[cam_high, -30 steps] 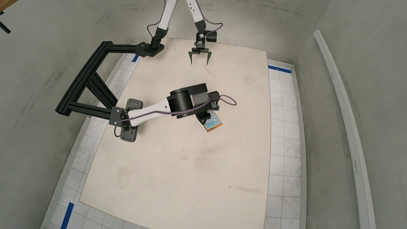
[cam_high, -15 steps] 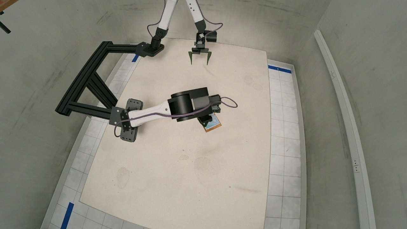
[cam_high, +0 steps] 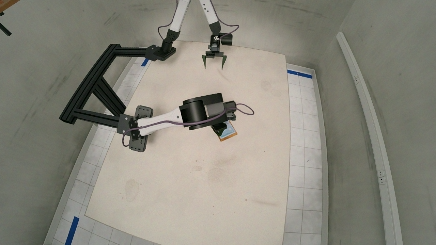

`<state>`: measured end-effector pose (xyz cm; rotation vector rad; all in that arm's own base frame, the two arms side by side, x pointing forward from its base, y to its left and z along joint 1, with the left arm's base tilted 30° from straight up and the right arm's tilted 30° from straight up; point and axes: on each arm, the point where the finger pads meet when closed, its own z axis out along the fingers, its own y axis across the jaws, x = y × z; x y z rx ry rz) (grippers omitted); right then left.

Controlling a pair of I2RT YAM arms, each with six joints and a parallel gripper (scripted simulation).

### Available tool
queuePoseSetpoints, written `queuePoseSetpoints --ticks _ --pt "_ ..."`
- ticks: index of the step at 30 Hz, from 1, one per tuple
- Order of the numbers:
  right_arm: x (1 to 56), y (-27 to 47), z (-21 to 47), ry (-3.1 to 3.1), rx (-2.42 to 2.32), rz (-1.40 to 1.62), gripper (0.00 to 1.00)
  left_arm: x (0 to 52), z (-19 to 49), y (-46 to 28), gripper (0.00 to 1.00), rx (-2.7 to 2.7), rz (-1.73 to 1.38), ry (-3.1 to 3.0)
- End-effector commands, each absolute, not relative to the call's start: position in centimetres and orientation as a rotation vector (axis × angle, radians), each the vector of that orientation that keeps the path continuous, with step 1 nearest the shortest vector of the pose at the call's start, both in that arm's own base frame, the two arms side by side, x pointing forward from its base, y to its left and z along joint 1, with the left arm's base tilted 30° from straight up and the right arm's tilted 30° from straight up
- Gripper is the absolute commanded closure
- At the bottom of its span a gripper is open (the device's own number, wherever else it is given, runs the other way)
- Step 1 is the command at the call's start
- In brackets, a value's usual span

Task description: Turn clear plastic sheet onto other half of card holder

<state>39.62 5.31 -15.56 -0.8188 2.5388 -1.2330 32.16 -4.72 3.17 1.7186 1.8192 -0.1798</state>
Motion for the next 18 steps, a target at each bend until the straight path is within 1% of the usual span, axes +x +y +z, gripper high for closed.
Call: queuePoseSetpoints --ticks 1,4,8,9,14,18 --pt "40.5 7.8 -12.7 2.48 -0.782 -1.203 0.88 33.6 4.3 -6.3 0.0 1.715 -0.192 1.742" --pt "40.7 8.8 -12.1 2.469 -0.766 -1.192 0.88 34.4 5.0 -7.6 0.0 1.701 -0.232 1.687" --pt "40.8 9.9 -9.9 2.456 -0.747 -1.176 0.43 35.1 5.7 -9.1 0.0 1.699 -0.274 1.624" --pt "40.5 10.4 -9.4 2.456 -0.747 -1.175 0.35 35.2 5.8 -9.5 0.0 1.701 -0.281 1.611" --pt "39.6 11.4 -8.4 2.46 -0.745 -1.173 0.35 35.6 6.4 -10.2 0.0 1.707 -0.29 1.576" --pt "39.3 12.8 -7.9 2.458 -0.761 -1.092 0.35 36.0 6.8 -11.3 0.0 1.712 -0.315 1.533"
